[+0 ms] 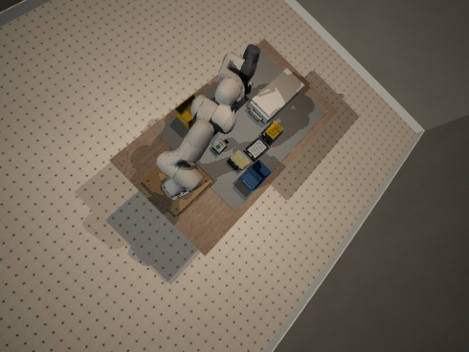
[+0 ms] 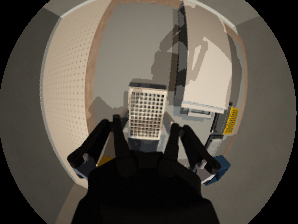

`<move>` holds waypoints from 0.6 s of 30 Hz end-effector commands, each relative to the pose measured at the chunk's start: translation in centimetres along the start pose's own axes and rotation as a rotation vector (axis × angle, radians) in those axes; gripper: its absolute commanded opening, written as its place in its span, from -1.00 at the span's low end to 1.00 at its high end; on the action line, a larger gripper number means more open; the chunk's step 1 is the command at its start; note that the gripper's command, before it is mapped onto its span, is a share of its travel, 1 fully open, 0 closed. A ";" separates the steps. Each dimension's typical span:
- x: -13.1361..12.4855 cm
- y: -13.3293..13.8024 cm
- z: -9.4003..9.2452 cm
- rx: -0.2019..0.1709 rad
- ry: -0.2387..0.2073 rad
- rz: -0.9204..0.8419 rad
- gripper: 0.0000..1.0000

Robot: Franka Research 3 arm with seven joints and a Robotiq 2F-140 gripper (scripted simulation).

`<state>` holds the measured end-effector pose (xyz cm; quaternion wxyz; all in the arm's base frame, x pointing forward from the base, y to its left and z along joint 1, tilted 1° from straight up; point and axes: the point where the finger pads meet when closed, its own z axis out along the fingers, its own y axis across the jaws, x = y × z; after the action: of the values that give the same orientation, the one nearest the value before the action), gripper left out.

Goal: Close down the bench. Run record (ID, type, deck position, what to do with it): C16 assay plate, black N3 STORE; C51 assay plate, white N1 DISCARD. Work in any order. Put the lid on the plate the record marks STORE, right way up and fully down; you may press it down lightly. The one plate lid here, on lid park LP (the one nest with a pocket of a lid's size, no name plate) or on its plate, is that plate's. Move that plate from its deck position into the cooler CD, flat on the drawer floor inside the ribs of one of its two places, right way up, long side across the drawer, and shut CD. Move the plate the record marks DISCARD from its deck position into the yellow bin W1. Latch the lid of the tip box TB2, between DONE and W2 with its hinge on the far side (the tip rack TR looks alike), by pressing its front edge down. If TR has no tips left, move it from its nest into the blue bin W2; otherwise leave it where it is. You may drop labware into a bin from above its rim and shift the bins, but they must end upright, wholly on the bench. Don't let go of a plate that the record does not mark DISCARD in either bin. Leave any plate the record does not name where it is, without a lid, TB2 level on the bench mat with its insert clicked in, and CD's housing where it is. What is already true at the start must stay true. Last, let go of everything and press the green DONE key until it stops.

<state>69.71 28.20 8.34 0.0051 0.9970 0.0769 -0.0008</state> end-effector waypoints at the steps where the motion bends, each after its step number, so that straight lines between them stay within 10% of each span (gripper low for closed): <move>1: -0.1 0.0 -0.6 0.002 -0.004 -0.002 -1.00; 18: -0.1 0.0 -2.6 0.002 -0.004 -0.002 -1.00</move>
<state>69.72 28.21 10.43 0.0052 0.9970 0.0766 -0.0009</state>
